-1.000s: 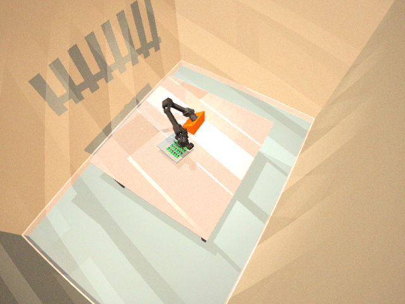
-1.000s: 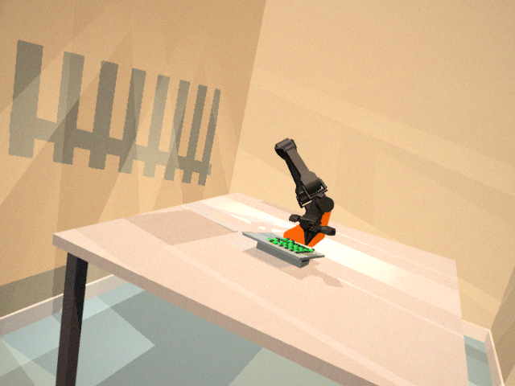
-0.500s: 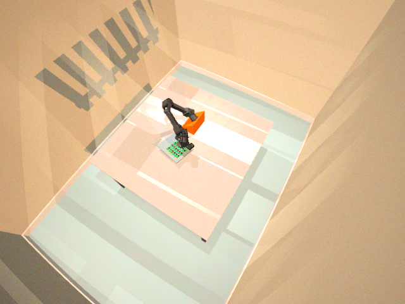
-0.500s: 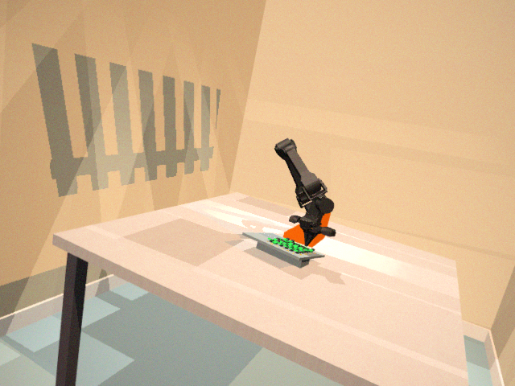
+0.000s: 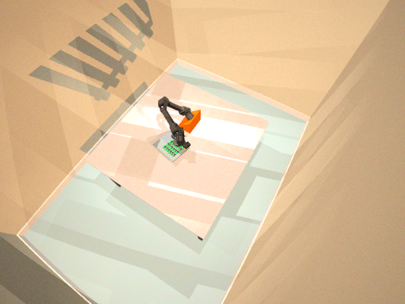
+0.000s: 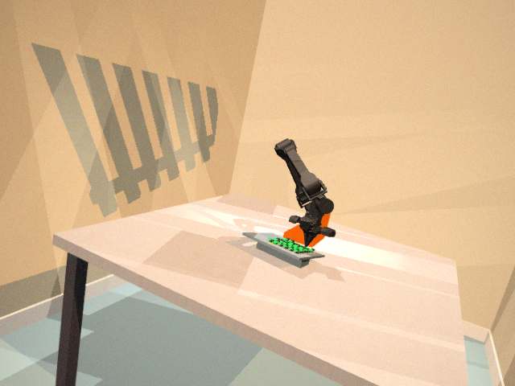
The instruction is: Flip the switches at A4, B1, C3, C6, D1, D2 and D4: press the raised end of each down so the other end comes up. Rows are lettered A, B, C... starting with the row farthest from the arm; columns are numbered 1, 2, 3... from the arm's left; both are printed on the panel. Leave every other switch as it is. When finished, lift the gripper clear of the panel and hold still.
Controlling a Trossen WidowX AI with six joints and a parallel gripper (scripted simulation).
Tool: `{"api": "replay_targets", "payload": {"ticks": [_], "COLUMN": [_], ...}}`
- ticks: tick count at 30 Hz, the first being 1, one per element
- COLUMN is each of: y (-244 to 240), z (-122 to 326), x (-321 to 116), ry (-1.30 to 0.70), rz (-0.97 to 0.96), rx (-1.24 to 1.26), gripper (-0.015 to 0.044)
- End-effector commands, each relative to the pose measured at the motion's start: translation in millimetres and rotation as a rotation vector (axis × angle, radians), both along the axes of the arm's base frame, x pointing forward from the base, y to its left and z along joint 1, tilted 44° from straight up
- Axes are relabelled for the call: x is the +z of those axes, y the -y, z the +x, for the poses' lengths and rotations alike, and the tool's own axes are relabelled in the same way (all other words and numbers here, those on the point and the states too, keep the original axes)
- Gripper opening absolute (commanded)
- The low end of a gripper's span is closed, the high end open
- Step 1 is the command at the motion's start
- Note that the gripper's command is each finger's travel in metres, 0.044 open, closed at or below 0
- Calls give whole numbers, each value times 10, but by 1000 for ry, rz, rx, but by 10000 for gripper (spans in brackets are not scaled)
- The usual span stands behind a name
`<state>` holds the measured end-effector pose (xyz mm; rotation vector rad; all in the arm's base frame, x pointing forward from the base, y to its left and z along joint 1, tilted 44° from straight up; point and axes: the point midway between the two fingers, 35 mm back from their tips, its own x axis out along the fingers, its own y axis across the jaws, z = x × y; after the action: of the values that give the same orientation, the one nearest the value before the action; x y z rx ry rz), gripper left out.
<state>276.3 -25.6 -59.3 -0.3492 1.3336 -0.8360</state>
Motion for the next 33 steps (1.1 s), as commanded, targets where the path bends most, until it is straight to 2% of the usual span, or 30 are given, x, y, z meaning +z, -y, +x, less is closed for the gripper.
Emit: {"api": "replay_targets", "payload": {"ticks": [1,33], "y": [9,13], "z": [1,4], "x": [-3,-12], "ry": [-2,1], "rz": [-5,-2], "rx": [5,1], "gripper": [0,0]}}
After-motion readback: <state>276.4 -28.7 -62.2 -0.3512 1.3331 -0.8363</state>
